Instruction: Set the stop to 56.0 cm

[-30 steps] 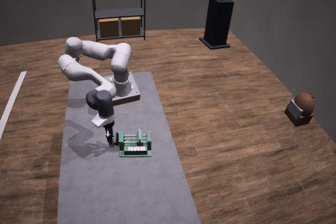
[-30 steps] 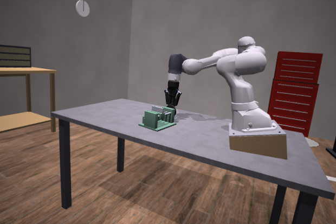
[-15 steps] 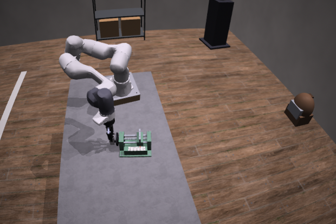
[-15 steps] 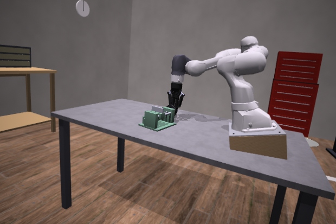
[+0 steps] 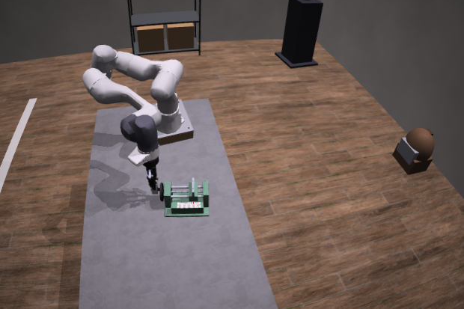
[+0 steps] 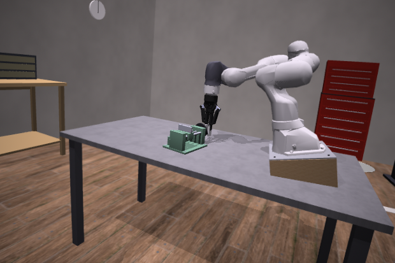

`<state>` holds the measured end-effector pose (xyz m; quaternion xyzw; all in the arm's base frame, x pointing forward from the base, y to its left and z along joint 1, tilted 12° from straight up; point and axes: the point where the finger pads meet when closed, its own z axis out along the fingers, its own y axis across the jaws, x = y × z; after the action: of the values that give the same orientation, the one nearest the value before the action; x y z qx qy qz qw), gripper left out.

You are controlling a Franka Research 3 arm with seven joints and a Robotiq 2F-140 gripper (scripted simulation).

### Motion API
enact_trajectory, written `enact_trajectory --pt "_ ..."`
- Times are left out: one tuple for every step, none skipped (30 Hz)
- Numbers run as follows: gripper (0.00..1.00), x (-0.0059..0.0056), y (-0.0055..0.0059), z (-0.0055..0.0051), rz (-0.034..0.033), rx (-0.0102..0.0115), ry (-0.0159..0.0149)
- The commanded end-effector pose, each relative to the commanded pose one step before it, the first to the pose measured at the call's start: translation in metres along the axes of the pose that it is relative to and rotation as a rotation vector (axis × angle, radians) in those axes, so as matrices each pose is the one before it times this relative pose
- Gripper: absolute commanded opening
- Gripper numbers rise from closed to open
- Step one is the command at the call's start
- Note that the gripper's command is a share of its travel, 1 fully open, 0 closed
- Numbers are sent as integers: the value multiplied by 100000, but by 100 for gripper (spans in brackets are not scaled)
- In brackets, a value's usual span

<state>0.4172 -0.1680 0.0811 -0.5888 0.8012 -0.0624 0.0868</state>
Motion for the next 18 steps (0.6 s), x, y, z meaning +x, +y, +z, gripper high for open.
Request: enact_trajectory --pt "4 -66 197 -512 -100 -223 -231" --pt "4 0 51 -201 -1 0 1" --pt "4 0 21 -201 1 0 -1" --pt "4 0 23 -200 -1 0 0" --pt "4 0 -1 -201 0 0 0" --pt "4 0 -13 -201 0 0 0" --pt "4 0 -14 -201 -1 0 0" --pt "4 1 -50 -202 1 0 1" --pt "4 0 -49 -203 0 0 -1" --pt "4 0 -72 -204 0 0 1" --pt "4 0 -91 -206 0 0 0" --pt "4 0 -102 -208 -1 0 -1" --pt "4 1 -142 -211 1 0 1" --pt "4 -1 -151 -211 -1 0 -2" --pt "4 1 -196 -204 1 0 2" --pt "4 -1 -194 -184 0 0 -1" --pt "4 0 0 0 0 0 0" --pt "4 0 0 0 0 0 0"
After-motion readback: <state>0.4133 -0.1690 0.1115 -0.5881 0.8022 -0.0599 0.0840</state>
